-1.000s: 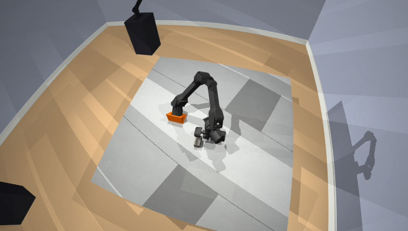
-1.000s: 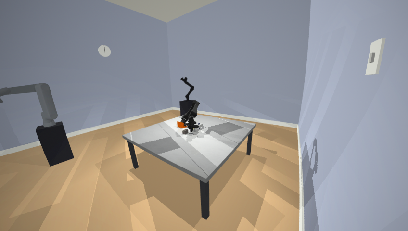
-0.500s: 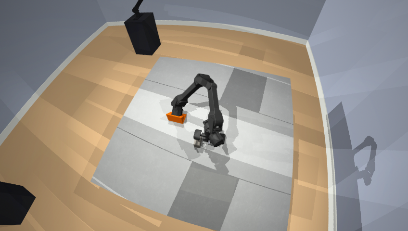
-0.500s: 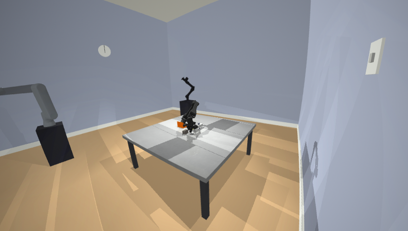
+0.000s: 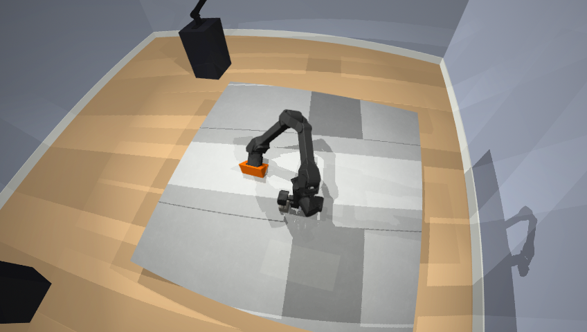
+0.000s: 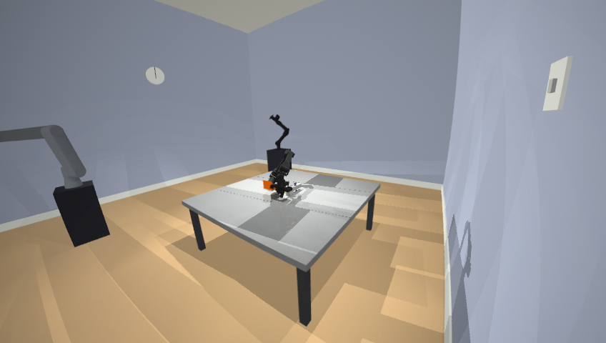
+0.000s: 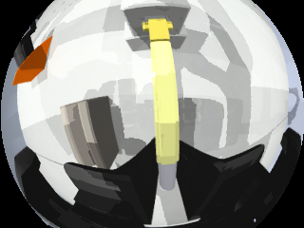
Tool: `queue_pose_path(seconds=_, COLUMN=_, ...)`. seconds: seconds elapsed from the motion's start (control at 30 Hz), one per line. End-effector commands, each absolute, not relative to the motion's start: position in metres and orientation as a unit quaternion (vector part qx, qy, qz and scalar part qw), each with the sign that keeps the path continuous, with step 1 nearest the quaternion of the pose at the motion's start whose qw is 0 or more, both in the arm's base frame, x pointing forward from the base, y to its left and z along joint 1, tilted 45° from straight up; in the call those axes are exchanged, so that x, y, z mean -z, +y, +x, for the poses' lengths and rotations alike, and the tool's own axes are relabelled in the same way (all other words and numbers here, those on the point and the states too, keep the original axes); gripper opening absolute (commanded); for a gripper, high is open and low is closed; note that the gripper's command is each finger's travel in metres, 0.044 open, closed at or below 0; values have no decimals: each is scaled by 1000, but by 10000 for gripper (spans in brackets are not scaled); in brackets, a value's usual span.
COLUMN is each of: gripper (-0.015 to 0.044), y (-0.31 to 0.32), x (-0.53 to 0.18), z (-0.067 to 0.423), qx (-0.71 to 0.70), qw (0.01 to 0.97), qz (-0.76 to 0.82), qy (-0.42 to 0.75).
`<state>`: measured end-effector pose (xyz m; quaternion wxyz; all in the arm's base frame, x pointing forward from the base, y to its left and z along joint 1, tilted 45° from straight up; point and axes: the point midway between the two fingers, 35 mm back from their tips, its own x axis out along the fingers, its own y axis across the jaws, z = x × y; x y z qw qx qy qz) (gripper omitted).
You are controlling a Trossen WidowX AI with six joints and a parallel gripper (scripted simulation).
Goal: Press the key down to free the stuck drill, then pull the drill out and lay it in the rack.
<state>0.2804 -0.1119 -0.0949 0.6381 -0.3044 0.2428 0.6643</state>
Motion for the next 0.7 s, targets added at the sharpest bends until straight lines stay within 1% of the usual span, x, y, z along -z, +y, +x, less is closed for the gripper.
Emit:
queue_pose_path(seconds=0.0, gripper=0, y=-117, x=97, z=282, qx=-664, qw=637, qz=-309, qy=242)
queue_pose_path(seconds=0.67, gripper=0, y=-135, x=110, z=283, qx=-664, qw=637, qz=-309, qy=242)
